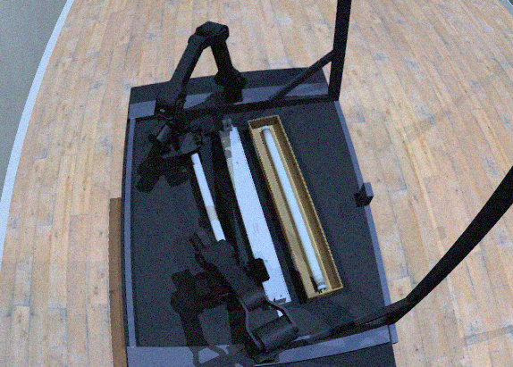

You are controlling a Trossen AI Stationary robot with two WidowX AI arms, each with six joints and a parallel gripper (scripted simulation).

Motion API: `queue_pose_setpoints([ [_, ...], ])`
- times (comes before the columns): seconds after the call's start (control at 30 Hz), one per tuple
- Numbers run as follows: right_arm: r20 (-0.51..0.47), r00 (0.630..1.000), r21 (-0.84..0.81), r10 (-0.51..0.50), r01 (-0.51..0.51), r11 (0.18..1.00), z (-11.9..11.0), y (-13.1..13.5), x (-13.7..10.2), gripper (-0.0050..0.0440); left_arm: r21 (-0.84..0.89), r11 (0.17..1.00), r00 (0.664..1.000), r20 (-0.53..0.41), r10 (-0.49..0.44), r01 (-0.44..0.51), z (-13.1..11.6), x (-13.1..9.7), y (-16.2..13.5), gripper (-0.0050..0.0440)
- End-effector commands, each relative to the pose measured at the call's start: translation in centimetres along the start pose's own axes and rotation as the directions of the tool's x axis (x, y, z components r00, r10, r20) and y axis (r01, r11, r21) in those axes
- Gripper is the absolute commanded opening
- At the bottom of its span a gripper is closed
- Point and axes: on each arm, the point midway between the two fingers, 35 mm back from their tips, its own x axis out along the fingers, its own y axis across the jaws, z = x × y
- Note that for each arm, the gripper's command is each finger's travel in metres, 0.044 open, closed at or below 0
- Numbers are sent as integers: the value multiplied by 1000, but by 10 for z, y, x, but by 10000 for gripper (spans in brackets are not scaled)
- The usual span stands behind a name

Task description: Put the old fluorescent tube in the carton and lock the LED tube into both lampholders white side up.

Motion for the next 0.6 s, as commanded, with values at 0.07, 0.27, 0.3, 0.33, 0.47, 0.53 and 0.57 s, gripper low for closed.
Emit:
queue_pose_setpoints([
  [0.07,11,998,-5,67,-67,998,4,-6,-6,75,5,997,997,9,-80,80,5,-4,3,77],
  [0.27,10,997,-5,74,-74,997,3,-6,-6,75,5,996,996,9,-87,87,5,-4,3,77],
  [0.3,10,997,-5,74,-74,997,3,-6,-6,75,5,996,996,9,-87,87,5,-3,3,77],
  [0.33,10,997,-5,80,-80,997,3,-7,-6,75,5,996,996,9,-87,87,5,-3,3,77],
  [0.47,9,995,-5,100,-100,995,3,-7,-6,75,5,996,996,9,-87,87,5,-3,3,77],
  [0.53,9,995,-5,100,-100,995,3,-7,-6,75,5,996,996,9,-87,87,5,-3,3,77],
  [0.57,9,995,-5,100,-100,995,3,-7,-6,75,5,996,996,9,-87,87,5,-3,3,77],
])
